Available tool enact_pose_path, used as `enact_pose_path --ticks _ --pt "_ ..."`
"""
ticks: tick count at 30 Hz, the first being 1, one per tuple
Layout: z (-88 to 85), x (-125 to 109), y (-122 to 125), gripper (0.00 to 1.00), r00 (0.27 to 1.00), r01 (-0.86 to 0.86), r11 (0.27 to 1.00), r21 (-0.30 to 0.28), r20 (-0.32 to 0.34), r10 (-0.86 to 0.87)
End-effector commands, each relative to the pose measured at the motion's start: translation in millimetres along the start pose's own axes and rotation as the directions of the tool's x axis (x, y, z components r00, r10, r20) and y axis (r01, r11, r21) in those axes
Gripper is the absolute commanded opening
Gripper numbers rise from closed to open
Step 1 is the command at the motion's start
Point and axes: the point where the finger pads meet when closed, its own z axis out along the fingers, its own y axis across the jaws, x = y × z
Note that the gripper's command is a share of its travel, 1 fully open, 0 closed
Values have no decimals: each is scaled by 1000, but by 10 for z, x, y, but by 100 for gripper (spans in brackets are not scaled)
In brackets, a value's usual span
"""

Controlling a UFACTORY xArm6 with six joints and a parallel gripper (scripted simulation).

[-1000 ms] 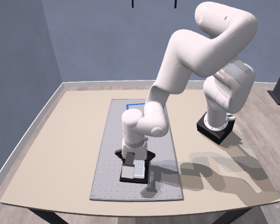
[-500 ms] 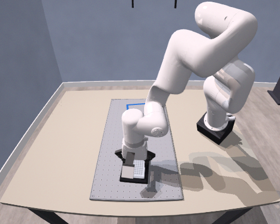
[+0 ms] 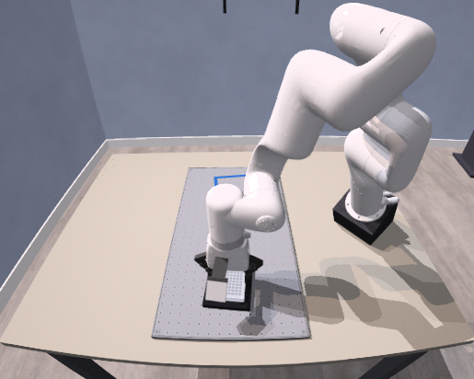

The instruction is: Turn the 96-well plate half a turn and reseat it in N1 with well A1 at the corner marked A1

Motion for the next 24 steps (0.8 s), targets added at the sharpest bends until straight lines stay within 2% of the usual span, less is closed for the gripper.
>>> enact_pose_path --ticks 1,24 --pt "-8 7 12 0 1000 0 1000 -3 -1 0" --pt "-135 7 12 0 1000 0 1000 -3 -2 0"
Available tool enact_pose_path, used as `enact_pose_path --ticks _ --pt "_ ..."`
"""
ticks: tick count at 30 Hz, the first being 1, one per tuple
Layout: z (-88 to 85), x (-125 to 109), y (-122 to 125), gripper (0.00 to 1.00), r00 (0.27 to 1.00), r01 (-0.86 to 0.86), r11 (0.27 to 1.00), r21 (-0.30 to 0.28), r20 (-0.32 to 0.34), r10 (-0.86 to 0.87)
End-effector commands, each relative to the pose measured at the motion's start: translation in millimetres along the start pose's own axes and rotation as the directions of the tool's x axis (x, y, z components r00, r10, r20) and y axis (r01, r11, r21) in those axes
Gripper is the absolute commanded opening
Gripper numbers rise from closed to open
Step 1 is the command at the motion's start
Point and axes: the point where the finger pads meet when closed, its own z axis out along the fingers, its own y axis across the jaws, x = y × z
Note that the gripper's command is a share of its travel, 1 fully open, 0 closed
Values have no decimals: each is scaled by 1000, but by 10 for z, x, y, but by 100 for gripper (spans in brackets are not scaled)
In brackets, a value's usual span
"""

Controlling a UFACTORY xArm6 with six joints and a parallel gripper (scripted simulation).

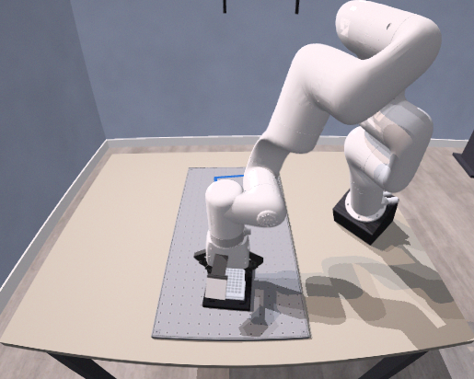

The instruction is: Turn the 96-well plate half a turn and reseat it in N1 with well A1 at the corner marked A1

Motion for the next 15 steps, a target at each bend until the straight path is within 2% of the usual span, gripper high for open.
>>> enact_pose_path --ticks 1,15 --pt "-36 8 13 0 1000 0 1000 -3 -1 0" --pt "-103 8 13 0 1000 0 1000 -3 -1 0"
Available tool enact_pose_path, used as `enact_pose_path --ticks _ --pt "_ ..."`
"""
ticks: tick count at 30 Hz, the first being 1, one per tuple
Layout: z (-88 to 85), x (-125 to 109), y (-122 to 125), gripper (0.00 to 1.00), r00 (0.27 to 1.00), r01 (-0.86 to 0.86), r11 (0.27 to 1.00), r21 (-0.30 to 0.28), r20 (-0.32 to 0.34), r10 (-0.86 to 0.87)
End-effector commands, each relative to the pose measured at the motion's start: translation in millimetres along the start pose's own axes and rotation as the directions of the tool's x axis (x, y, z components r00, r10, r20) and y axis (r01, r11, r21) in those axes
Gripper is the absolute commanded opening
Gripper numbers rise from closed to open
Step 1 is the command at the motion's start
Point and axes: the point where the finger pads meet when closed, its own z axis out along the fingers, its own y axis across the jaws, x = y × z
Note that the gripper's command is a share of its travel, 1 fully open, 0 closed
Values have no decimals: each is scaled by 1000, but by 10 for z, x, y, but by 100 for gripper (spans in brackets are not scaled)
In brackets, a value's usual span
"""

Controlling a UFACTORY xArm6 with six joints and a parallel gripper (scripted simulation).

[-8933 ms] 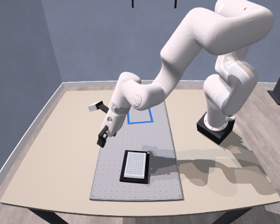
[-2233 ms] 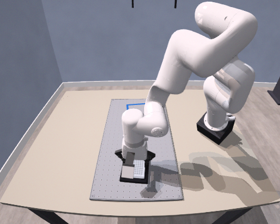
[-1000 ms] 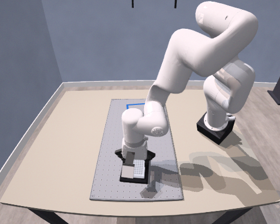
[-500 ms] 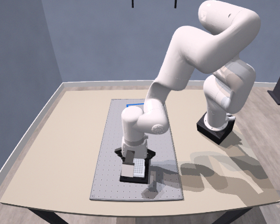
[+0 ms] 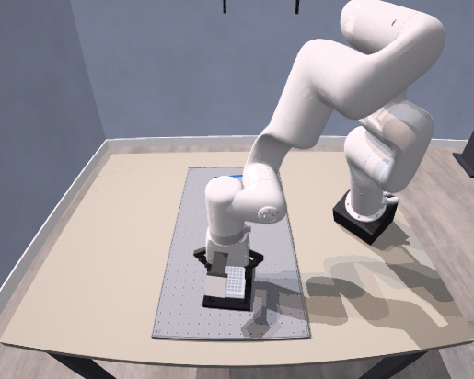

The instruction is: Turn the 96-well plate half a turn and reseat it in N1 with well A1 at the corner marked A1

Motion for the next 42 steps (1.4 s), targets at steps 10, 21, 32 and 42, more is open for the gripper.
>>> enact_pose_path --ticks 10,21,32,42 --pt "-132 7 12 0 1000 0 1000 -3 -1 0" --pt "-283 7 12 0 1000 0 1000 -3 -1 0" --pt "-434 7 12 0 1000 0 1000 -3 -1 0" --pt "-601 8 12 0 1000 0 1000 -3 -1 0"
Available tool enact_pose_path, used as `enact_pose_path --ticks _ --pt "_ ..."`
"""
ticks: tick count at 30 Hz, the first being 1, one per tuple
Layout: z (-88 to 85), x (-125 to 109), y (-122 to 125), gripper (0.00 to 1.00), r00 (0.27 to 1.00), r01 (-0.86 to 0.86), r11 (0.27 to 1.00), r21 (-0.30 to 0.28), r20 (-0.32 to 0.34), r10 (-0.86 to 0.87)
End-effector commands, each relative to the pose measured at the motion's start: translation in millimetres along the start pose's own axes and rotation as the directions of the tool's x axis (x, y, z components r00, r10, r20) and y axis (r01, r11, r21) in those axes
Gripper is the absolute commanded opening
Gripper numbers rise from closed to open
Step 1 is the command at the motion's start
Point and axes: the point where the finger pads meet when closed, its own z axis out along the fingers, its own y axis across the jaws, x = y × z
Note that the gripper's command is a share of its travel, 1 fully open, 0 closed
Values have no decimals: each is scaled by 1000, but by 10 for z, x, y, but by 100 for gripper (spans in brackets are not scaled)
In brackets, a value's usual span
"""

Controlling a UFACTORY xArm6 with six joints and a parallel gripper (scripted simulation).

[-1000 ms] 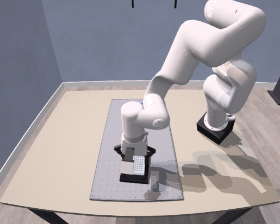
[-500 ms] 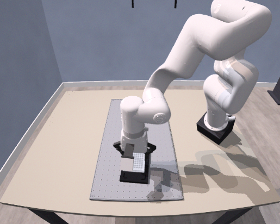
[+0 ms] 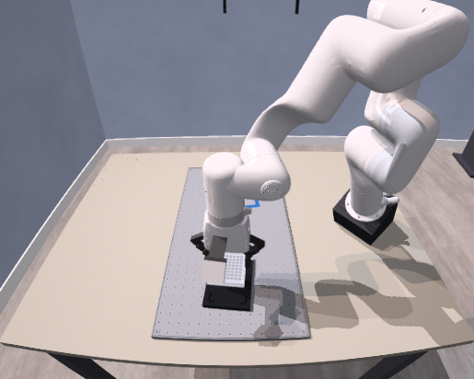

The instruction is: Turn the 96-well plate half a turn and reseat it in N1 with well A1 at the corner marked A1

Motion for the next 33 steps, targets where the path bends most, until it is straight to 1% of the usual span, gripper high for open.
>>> enact_pose_path --ticks 1,14,20,22,33 --pt "-81 7 11 0 1000 0 1000 -3 -1 0" --pt "-81 7 11 0 1000 0 1000 -3 -1 0" --pt "-75 -193 22 0 980 198 980 -3 -1 -198" --pt "-75 -193 22 0 980 198 980 -3 -1 -198" --pt "-63 -560 42 0 980 198 980 -3 0 -198"
